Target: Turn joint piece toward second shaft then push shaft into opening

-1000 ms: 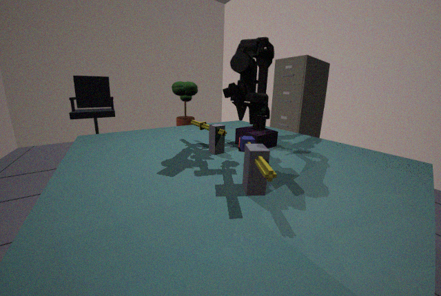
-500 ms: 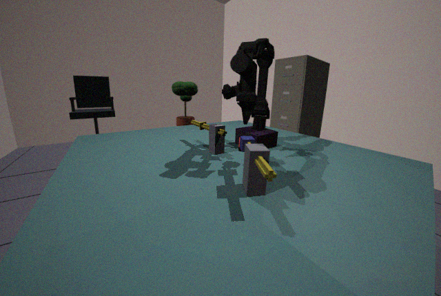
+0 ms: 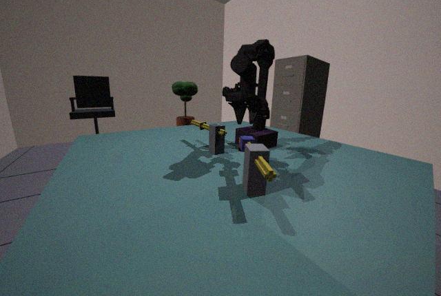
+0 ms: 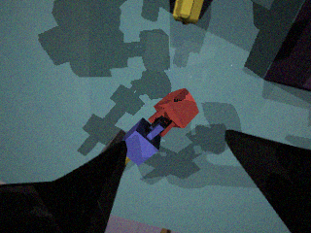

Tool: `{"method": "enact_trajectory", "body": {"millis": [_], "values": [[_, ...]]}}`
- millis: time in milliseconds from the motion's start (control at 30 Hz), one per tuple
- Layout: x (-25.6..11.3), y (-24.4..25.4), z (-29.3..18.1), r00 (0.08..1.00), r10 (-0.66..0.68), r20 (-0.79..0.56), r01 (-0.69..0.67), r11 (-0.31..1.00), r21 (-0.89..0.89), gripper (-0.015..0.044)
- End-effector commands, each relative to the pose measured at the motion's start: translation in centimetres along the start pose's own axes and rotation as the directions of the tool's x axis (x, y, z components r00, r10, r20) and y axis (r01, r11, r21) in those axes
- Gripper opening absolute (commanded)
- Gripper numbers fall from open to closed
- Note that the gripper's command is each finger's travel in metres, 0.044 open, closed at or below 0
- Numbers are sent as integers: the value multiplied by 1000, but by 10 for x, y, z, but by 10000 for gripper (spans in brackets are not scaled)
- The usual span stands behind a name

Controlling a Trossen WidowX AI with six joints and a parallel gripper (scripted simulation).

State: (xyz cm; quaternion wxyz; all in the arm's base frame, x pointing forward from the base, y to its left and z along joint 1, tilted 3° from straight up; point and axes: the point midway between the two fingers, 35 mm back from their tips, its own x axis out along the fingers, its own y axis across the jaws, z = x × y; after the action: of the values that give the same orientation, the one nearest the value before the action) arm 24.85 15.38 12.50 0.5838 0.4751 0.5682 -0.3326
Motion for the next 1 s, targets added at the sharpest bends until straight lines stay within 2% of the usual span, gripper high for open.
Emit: {"method": "enact_trajectory", "body": {"millis": [0,467,967], "values": [[0,0,0,1000,13,-10,-12,995,103,440],[3,-2,1,998,54,-30,-32,865,501,440],[7,-4,2,994,98,-51,-13,561,828,440]]}}
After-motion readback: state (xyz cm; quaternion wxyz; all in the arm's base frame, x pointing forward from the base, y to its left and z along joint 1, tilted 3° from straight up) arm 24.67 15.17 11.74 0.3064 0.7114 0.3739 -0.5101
